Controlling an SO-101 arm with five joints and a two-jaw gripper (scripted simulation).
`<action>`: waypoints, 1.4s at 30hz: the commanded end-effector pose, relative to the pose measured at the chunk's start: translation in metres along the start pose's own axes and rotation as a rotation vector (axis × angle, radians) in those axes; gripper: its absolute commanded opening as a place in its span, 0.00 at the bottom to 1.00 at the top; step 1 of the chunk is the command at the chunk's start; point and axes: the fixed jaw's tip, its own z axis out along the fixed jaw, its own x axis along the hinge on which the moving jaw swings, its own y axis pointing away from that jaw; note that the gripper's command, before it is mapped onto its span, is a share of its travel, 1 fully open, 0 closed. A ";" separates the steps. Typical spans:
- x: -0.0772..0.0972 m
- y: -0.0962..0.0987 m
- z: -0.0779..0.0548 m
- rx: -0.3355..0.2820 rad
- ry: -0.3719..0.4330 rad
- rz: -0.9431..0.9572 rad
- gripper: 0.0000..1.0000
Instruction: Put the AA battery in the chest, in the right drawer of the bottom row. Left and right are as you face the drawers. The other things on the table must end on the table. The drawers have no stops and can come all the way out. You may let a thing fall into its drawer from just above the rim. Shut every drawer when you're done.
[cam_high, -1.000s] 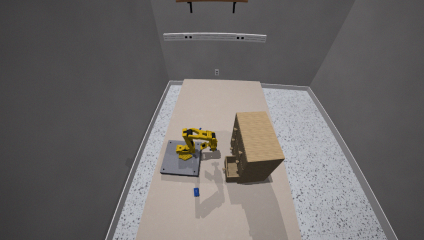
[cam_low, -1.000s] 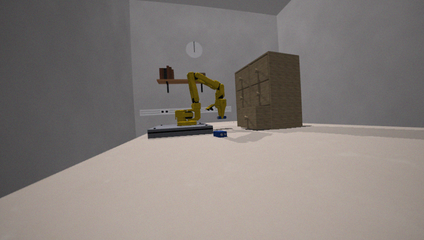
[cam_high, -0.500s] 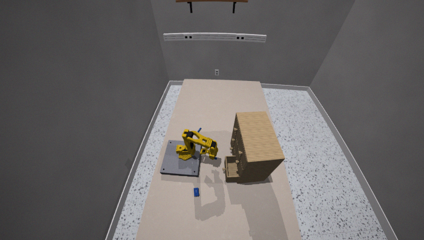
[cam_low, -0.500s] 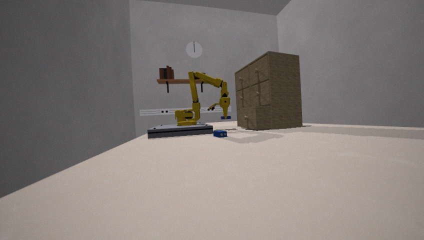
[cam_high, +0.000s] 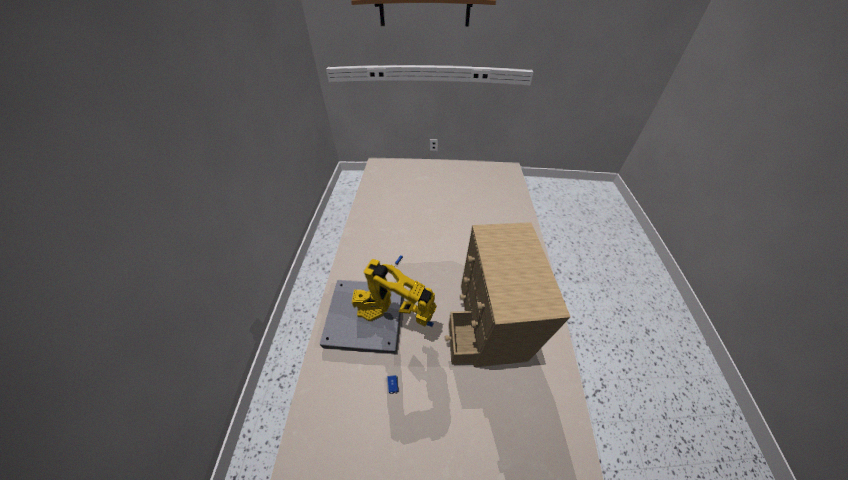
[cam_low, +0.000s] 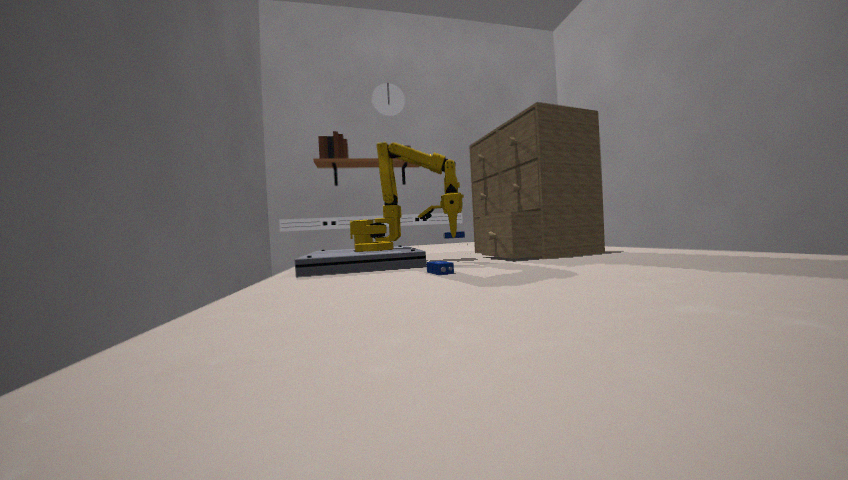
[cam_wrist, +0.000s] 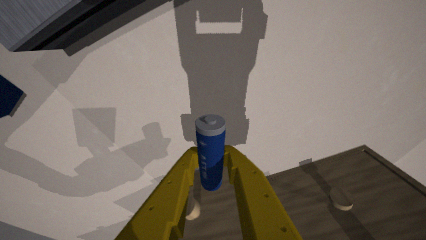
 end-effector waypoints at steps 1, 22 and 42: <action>0.001 0.001 -0.001 0.001 -0.002 0.001 0.00; 0.001 0.001 -0.025 0.002 0.151 -0.001 0.00; 0.002 0.001 -0.052 0.004 0.314 -0.003 0.00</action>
